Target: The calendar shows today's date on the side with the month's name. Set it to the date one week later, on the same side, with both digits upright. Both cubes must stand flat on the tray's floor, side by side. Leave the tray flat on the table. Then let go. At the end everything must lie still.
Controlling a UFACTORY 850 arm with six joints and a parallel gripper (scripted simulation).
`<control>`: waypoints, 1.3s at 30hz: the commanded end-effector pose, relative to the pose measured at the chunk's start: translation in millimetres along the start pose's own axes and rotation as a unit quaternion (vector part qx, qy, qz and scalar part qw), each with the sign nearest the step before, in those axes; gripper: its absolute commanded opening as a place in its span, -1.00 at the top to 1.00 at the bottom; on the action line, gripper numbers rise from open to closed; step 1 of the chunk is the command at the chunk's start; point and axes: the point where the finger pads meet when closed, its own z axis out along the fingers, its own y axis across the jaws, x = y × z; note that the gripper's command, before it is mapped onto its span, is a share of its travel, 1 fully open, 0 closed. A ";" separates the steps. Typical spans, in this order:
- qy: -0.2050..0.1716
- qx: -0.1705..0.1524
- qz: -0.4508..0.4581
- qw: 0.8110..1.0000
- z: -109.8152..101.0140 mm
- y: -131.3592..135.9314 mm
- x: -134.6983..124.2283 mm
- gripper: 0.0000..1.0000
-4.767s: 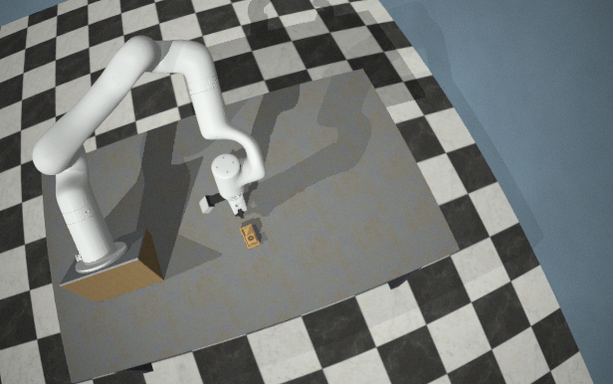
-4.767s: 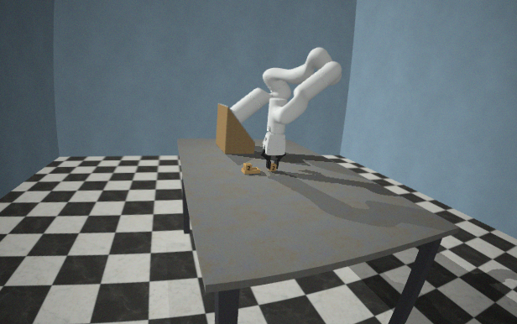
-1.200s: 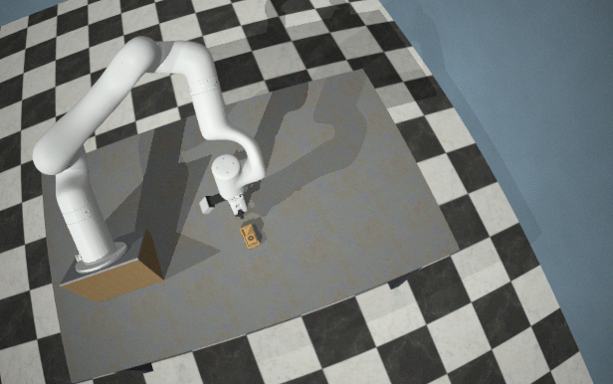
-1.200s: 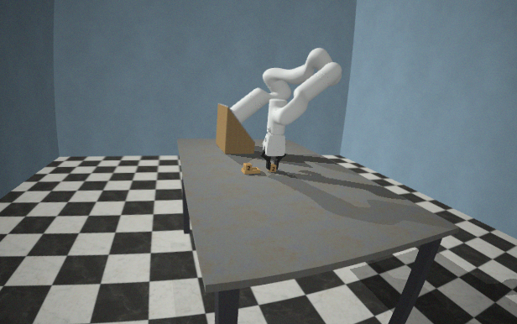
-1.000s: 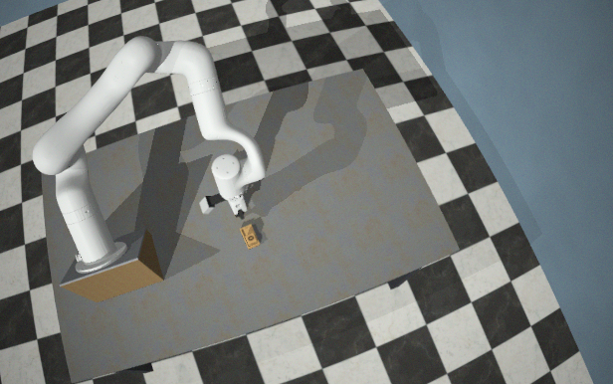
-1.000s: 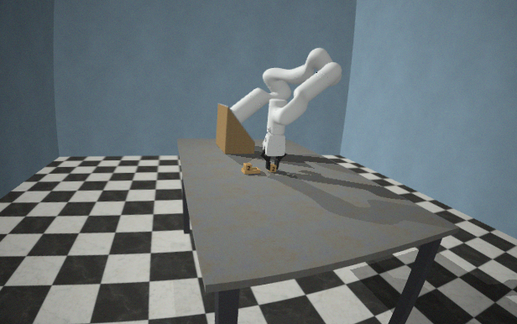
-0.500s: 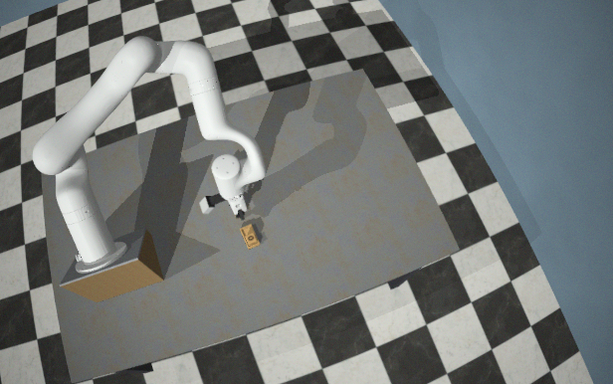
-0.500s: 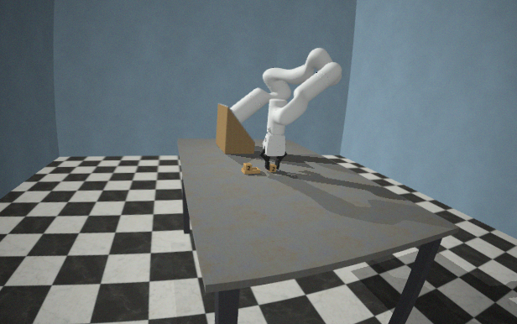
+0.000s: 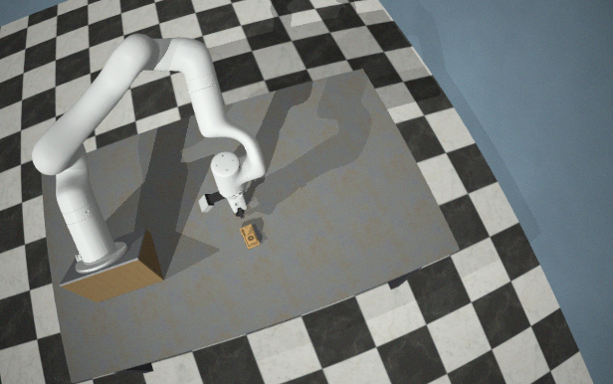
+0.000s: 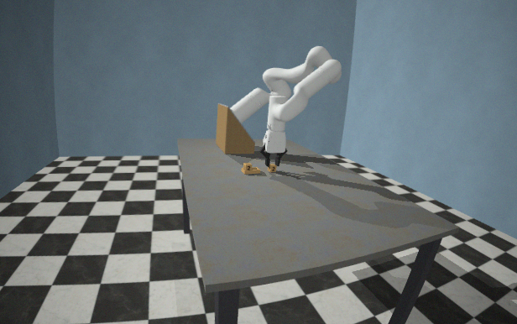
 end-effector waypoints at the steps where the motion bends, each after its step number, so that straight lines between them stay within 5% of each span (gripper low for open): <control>1: -0.001 0.000 0.000 1.000 -19.8 0.0 -0.7 0.01; 8: -0.001 0.000 0.000 1.000 -56.6 0.0 -0.7 0.01; 20: -0.001 0.000 0.000 1.000 -74.8 0.0 -0.6 0.01; 21: -0.001 0.000 0.000 1.000 -74.8 0.0 -0.6 -1.00; 39: -0.001 0.000 0.000 1.000 -74.8 0.0 -0.6 -1.00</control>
